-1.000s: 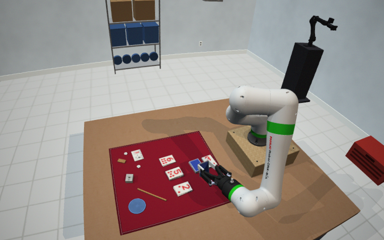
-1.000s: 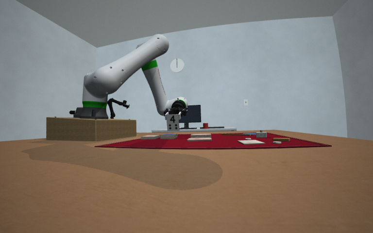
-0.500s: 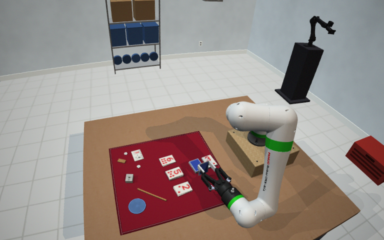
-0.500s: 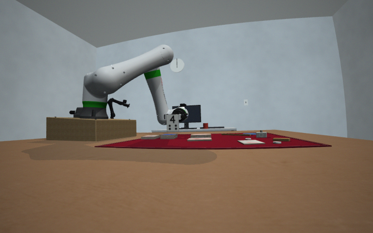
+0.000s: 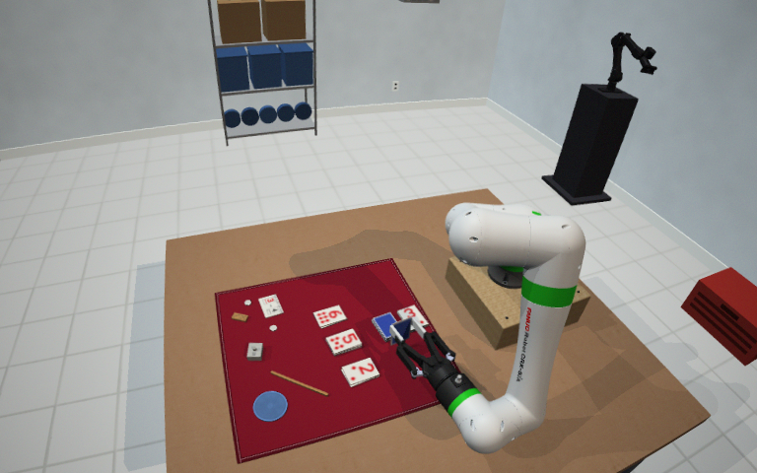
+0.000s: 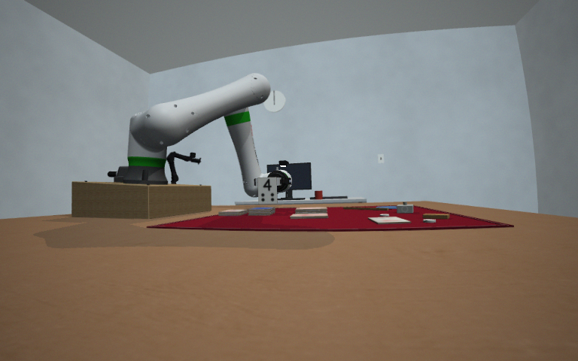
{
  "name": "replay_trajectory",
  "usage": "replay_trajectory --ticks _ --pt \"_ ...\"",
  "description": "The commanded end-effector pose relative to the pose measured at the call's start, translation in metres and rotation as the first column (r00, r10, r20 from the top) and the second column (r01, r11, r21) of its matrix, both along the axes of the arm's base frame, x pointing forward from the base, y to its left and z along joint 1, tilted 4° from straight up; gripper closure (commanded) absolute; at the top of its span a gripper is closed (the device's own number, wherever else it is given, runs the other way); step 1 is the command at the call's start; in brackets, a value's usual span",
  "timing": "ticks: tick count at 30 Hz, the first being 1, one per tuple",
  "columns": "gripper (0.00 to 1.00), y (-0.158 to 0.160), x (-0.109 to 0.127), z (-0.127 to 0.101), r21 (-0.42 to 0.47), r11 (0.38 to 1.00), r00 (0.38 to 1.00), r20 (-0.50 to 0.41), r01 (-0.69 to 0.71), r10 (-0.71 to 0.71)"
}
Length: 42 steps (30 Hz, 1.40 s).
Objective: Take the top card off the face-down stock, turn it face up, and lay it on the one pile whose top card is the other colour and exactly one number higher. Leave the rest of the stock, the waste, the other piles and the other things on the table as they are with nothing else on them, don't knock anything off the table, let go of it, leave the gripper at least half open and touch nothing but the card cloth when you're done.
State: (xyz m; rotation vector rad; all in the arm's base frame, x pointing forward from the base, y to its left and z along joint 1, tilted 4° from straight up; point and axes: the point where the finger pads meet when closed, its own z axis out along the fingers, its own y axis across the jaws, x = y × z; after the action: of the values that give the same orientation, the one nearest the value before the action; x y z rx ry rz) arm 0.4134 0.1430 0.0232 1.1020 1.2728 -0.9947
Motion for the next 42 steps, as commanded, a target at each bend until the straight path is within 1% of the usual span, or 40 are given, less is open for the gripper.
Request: replay_trajectory --ticks 1,14,15,42 --pt "0.6 0.0001 0.0 0.0002 0.0 1.0 1.0 0.001 0.0 0.0" --pt "0.6 0.0001 0.0 0.0002 0.0 1.0 1.0 0.001 0.0 0.0" --pt "0.58 0.0001 0.0 0.0002 0.0 1.0 1.0 0.001 0.0 0.0" --pt "0.58 -0.0002 0.0002 -0.0013 0.0 1.0 1.0 0.001 0.0 0.0"
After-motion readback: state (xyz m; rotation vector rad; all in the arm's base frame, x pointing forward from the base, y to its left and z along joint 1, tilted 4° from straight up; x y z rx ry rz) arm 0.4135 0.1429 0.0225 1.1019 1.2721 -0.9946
